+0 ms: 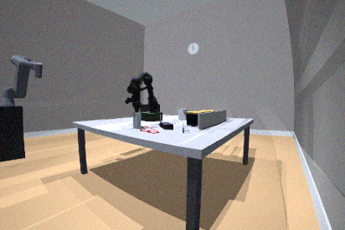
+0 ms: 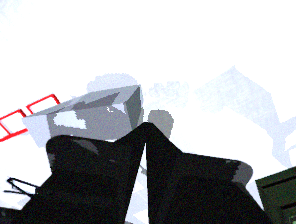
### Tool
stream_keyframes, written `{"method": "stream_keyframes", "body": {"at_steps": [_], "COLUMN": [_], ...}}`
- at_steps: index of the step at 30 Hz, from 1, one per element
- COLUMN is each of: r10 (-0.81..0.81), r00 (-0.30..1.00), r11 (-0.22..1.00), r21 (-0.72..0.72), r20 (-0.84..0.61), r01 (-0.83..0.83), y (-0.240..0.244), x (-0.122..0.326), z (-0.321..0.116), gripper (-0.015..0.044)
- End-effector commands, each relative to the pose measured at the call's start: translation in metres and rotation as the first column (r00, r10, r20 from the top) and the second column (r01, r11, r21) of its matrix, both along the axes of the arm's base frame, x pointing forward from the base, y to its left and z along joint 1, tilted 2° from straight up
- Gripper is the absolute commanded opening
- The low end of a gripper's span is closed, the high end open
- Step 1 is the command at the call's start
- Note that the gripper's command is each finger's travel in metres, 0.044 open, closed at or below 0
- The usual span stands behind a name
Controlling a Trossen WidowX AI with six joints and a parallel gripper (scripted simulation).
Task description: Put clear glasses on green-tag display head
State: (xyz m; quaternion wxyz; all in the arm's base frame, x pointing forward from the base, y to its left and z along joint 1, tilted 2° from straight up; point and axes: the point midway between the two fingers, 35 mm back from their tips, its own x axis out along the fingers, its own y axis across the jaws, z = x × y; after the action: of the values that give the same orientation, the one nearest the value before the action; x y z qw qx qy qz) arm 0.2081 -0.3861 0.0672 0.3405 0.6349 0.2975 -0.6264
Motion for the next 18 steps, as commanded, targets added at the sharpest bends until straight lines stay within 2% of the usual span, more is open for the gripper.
{"method": "stream_keyframes", "body": {"at_steps": [1,13,18], "r10": [-0.001,-0.001,-0.001], "r00": [1.000,1.000,1.000], "r11": [1.000,1.000,1.000], "r21": [-0.004,-0.004,-0.003], "r20": [0.007,0.007,0.005], "r01": [0.001,0.001,0.001], "y": [-0.002,-0.003,0.014], "x": [0.004,0.006,-0.018], "z": [0.000,0.003,0.035], "gripper": [0.0000,0.0000,0.0000]}}
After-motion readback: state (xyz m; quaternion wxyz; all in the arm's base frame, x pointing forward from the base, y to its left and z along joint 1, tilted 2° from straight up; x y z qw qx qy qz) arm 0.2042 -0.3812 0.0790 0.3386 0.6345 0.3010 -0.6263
